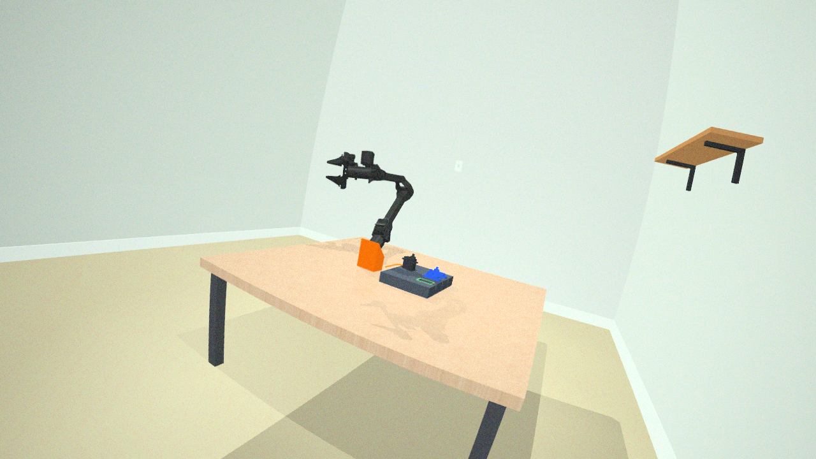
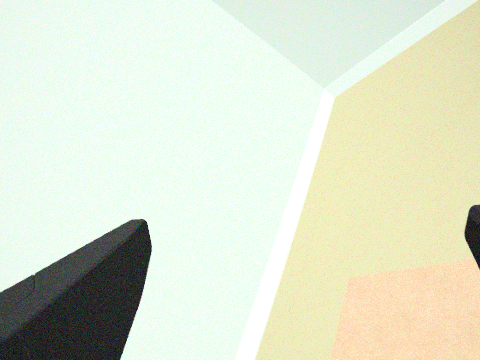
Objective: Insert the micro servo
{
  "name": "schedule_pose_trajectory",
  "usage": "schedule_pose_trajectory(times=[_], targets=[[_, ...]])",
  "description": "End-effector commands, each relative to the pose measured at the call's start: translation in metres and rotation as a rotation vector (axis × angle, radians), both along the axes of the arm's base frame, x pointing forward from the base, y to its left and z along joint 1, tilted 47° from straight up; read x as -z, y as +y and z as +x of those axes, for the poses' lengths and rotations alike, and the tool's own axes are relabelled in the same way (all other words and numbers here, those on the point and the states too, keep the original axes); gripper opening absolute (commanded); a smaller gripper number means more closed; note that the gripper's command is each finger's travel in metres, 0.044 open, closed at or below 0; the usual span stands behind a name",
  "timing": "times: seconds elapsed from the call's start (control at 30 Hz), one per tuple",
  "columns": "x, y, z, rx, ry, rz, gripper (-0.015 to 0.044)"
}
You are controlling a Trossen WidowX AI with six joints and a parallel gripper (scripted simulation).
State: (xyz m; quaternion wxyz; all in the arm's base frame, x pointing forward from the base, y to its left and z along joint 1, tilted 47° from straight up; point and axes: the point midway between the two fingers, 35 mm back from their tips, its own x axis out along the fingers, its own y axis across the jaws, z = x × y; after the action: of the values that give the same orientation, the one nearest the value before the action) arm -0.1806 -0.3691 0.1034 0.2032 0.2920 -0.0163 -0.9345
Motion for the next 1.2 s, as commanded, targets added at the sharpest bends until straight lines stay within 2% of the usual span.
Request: schedule_pose_trajectory(times=[0.0, 0.57, 1.17], targets=[[0.012, -0.005, 0.028, -0.134, -0.033, 0.098, 0.044], [0.048, 0.0, 0.131, -0.613, -0.126, 0.421, 0.044], [0.075, 0.049, 0.235, -1.139, -0.209, 0.753, 0.044]])
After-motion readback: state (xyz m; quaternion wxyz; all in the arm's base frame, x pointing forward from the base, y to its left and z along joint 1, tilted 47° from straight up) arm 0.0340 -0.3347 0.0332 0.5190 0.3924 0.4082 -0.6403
